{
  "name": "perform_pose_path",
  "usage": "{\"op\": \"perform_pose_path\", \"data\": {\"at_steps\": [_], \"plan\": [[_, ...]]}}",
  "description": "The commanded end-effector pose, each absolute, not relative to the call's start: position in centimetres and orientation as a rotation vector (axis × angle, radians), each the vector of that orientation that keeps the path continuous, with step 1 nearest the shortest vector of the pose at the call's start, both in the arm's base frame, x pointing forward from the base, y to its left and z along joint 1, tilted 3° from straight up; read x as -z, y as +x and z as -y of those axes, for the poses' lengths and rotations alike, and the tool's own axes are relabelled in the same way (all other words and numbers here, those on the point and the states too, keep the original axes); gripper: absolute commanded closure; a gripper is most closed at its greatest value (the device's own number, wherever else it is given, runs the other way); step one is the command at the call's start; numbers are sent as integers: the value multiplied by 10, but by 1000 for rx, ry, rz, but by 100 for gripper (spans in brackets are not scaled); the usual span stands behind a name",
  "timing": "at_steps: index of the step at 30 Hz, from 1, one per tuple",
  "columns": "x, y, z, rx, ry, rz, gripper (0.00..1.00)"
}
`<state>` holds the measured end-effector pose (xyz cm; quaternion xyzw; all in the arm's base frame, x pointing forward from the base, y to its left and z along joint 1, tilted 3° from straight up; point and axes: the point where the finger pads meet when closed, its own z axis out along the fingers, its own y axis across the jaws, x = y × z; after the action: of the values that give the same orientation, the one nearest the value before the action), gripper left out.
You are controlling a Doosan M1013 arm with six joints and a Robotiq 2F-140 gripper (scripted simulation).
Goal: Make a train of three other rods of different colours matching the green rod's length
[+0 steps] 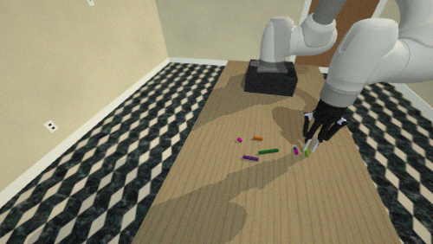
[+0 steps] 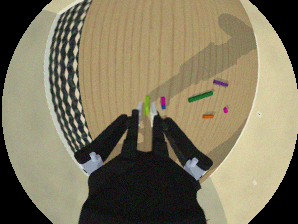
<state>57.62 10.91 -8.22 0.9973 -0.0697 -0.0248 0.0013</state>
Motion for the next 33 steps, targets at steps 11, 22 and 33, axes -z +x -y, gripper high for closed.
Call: {"op": "perform_pose_path", "data": {"at_steps": [11, 22, 33], "plan": [[82, 576, -109, 78, 3131, 219, 85], [83, 576, -109, 78, 3131, 219, 85], [91, 576, -109, 78, 3131, 219, 85]]}}
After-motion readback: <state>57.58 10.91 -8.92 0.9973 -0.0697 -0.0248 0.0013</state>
